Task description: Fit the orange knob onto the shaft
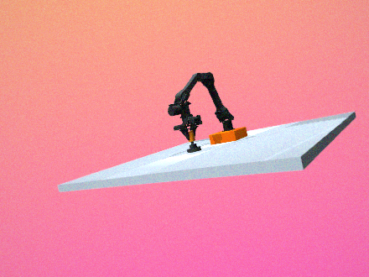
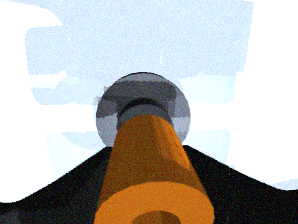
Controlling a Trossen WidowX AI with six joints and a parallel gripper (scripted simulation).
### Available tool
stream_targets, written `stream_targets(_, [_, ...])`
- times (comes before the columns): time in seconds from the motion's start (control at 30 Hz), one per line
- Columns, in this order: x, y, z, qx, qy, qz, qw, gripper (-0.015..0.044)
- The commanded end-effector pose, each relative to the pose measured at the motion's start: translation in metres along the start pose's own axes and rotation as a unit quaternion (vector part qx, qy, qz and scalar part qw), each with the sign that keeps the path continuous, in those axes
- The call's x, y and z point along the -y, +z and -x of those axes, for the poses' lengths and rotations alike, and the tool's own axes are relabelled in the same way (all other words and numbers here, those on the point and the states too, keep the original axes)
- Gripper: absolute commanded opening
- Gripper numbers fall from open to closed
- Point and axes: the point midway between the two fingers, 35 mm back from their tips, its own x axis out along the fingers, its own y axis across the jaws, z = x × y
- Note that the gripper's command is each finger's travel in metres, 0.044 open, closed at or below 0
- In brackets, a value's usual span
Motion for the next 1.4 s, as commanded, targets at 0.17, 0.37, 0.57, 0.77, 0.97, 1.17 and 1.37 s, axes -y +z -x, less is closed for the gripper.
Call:
stream_targets(0.17, [0.0000, -0.0005, 0.0050, -0.001, -0.001, 0.028, 1.000, 0.0000])
stream_targets(0.37, [0.0025, -0.0005, 0.0059, -0.001, -0.001, 0.106, 0.994, 0.0000])
stream_targets(0.57, [0.0029, -0.0004, 0.0029, -0.001, -0.001, 0.106, 0.994, 0.0000])
stream_targets(0.77, [0.0021, -0.0003, 0.0021, -0.001, -0.001, 0.106, 0.994, 0.0000])
stream_targets(0.97, [0.0000, -0.0002, -0.0006, -0.001, -0.001, 0.106, 0.994, 0.0000])
stream_targets(1.17, [-0.0002, -0.0003, 0.0009, -0.001, -0.001, 0.106, 0.994, 0.0000])
stream_targets(1.37, [0.0002, -0.0005, 0.0047, -0.001, -0.001, 0.110, 0.994, 0.0000])
